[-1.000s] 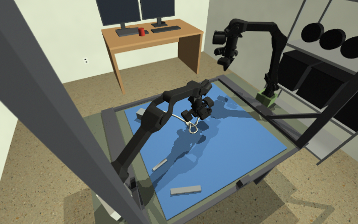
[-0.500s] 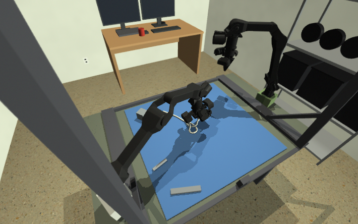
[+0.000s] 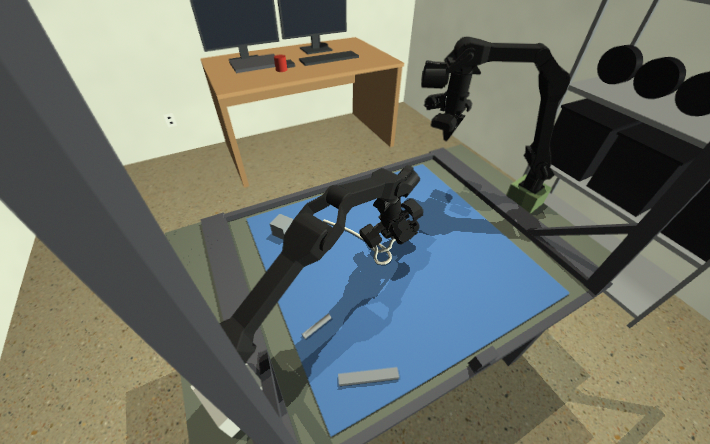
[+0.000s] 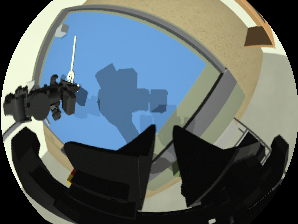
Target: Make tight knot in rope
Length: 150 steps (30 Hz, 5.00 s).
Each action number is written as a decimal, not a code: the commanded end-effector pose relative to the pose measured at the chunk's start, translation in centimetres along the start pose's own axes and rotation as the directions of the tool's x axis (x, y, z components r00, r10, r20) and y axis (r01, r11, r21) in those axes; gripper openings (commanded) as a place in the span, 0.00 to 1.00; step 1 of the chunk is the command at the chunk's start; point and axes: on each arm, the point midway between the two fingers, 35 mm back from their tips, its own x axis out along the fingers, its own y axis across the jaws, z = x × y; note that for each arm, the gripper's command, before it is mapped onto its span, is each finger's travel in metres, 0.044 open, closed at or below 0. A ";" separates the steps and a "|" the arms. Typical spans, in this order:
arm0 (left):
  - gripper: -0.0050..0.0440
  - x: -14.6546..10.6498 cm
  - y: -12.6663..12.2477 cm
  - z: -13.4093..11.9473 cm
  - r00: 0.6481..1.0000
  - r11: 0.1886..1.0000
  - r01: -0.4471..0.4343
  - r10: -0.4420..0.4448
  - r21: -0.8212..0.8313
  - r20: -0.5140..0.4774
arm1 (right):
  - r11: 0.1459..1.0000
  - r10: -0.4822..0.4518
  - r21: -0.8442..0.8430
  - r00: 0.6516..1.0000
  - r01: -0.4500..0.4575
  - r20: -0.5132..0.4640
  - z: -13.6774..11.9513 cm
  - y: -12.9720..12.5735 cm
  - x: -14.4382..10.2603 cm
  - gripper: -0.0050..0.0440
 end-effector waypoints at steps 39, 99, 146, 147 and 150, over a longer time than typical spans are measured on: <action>1.00 -3.8 1.2 -0.4 0.999 0.999 -0.042 0.042 0.003 -0.010 | 1.000 0.009 -0.002 1.000 -0.009 0.022 -0.1 -0.1 -0.8 0.28; 1.00 -9.7 -4.1 -3.7 0.998 0.990 0.059 -0.060 -0.128 0.001 | 1.000 0.009 -0.002 1.000 -0.009 0.022 -0.1 -0.1 -0.8 0.28; 1.00 -14.1 -11.8 -7.4 0.997 0.955 0.067 -0.077 -0.288 -0.024 | 1.000 0.009 -0.002 1.000 -0.009 0.022 -0.1 -0.1 -0.8 0.28; 1.00 -14.2 -12.1 -7.5 0.997 0.954 0.067 -0.078 -0.293 -0.025 | 1.000 0.009 -0.002 1.000 -0.009 0.022 -0.1 -0.1 -0.8 0.28; 1.00 -14.5 -12.5 -7.7 0.997 0.951 0.068 -0.079 -0.302 -0.026 | 1.000 0.009 -0.002 1.000 -0.009 0.022 -0.1 -0.1 -0.8 0.28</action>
